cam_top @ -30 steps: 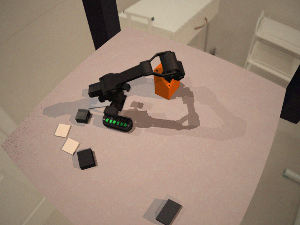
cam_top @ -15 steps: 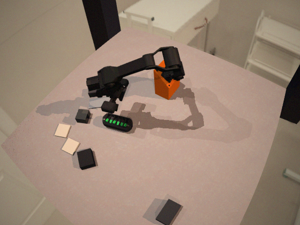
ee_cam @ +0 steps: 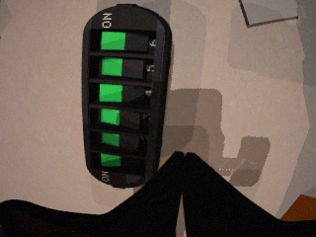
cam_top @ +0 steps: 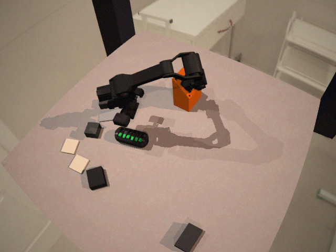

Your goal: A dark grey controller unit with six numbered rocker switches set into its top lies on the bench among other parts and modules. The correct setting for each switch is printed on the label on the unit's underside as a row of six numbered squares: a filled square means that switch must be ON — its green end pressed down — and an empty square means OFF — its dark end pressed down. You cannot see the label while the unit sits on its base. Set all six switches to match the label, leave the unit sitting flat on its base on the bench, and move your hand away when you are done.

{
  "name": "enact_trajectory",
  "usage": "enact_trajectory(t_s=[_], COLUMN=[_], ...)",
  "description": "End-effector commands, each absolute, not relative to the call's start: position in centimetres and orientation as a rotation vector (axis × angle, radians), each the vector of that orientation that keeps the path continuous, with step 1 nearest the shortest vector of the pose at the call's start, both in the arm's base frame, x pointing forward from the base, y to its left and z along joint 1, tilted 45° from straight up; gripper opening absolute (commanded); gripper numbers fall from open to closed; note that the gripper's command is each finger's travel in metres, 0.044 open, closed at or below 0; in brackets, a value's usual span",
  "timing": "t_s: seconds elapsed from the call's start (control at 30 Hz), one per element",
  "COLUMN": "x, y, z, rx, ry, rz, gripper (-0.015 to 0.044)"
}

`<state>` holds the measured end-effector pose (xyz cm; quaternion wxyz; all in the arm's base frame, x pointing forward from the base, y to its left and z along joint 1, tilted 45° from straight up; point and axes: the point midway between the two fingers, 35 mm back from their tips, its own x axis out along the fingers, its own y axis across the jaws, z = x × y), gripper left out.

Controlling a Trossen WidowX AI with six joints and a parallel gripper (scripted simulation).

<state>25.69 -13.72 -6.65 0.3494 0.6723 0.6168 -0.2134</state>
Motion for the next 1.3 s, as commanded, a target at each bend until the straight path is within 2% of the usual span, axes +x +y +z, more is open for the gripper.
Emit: enact_trajectory(t_s=[0.0,0.03,0.6,0.67,0.73,1.03,1.2,1.27], x=[25.8,25.8,25.7,25.7,26.4,35.5,36.1,36.1], y=[-13.9,-13.9,-13.7,-13.7,-13.5,-7.2,-6.5,-6.5], z=[-6.6,-6.6,-6.7,-6.7,-6.6,-4.8,-4.6,-4.6], rx=[1.736,1.736,1.742,1.742,1.730,1.533,1.516,1.516], ry=[1.593,1.593,1.598,1.598,1.618,1.847,1.861,1.861], rz=[-0.552,-0.552,-0.553,-0.553,-0.560,-0.674,-0.684,-0.684], gripper=[0.0000,0.0000,0.0440,0.0440,0.0387,0.0151,0.0020,0.0000])
